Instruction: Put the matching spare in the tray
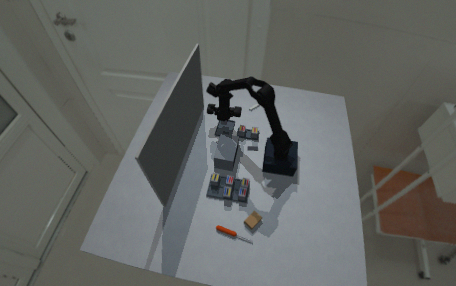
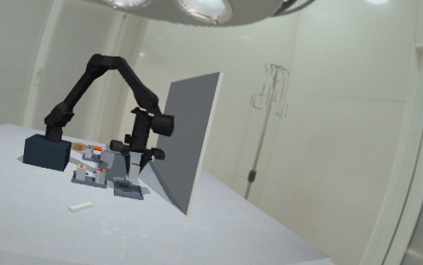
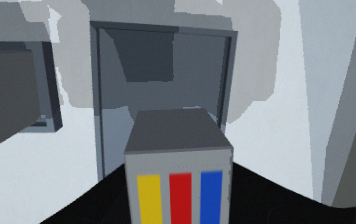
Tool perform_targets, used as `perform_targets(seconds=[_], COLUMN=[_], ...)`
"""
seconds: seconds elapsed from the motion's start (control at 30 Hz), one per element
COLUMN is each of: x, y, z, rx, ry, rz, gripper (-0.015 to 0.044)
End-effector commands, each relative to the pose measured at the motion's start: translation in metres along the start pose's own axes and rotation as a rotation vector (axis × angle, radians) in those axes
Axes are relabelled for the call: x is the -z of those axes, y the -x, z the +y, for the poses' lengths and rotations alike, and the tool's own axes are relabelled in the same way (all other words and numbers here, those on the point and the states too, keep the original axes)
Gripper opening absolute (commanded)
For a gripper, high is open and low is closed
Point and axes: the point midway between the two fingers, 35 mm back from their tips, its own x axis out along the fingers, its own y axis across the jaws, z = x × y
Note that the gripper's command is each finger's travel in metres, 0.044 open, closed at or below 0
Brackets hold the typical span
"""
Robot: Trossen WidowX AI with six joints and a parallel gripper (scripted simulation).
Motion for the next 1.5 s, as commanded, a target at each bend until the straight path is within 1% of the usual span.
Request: perform_targets(seconds=[0.0, 1.33, 1.47], x=[0.0, -0.004, -0.004], y=[-0.005, -0.045, -0.041], z=[0.0, 0.005, 0.005], rx=[0.004, 0.004, 0.0], ry=[0.0, 0.0, 0.003], rz=[-0.001, -0.002, 0.0], gripper=[0.0, 0.0, 0.0105])
